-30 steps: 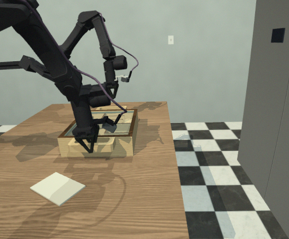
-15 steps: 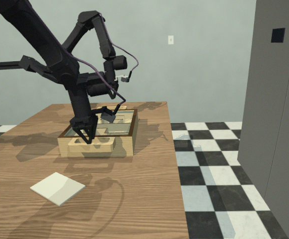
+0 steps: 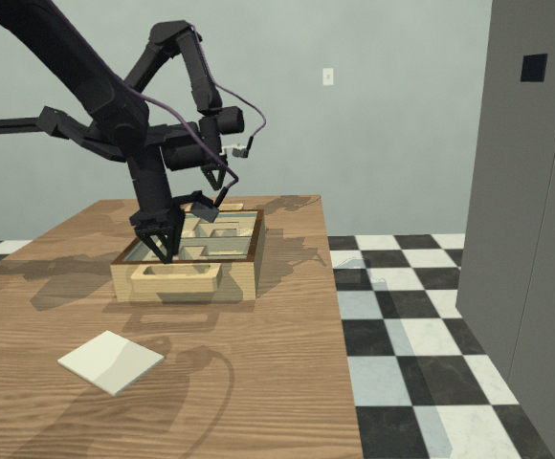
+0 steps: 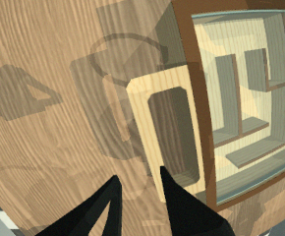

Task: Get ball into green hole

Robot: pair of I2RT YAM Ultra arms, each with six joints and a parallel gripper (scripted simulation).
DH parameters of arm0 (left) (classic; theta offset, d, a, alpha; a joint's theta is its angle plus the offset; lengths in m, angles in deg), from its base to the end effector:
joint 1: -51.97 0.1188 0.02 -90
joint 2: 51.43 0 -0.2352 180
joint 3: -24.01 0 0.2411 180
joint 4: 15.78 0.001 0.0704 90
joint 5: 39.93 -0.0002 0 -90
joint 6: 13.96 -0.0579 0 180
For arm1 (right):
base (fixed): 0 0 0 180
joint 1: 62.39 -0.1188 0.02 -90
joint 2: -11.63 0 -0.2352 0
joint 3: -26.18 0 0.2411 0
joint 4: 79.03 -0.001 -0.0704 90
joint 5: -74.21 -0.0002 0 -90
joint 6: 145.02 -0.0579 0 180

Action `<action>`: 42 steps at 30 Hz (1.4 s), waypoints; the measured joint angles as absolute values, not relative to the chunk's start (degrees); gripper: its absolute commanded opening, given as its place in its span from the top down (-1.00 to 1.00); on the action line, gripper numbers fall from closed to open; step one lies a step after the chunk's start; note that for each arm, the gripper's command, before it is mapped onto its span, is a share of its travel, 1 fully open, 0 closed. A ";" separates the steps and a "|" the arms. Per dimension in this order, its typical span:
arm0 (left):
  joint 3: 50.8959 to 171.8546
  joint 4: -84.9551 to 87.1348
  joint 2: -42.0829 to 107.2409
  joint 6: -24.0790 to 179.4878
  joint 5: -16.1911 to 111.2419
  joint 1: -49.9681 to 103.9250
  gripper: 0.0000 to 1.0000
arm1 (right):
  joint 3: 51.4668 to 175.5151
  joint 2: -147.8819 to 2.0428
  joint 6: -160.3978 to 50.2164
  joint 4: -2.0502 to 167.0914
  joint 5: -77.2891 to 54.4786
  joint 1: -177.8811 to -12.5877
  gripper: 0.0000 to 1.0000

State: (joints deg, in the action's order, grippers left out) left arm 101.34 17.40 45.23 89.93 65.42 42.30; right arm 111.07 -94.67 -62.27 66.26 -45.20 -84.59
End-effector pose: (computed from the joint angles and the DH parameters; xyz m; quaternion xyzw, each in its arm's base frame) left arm 0.3492 -0.0429 0.1723 -0.0774 0.9363 0.0588 0.3376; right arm 0.3600 0.1173 0.1561 -0.0470 0.9270 -0.1632 0.3343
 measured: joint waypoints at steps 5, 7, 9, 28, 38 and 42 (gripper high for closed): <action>101.34 17.40 45.23 89.93 65.42 42.30 0.23 | 110.92 -94.56 -62.40 65.98 -45.01 -84.59 0.23; 101.34 17.40 45.23 89.93 65.42 42.30 0.23 | 110.90 -94.58 -62.42 65.98 -44.94 -84.59 0.23; 101.34 17.40 45.23 89.93 65.42 42.30 0.23 | 110.90 -94.56 -62.44 65.98 -44.85 -84.59 0.23; 101.32 17.20 44.57 89.69 65.16 42.65 0.23 | 110.88 -94.17 -62.29 66.26 -43.87 -84.28 0.23; 100.38 12.50 35.09 86.15 61.64 44.88 0.23 | 107.90 -82.13 -60.34 70.98 -37.27 -78.73 0.23; 100.14 10.05 32.49 84.92 60.16 45.40 0.23 | 107.51 -78.61 -59.77 73.87 -34.73 -77.27 0.23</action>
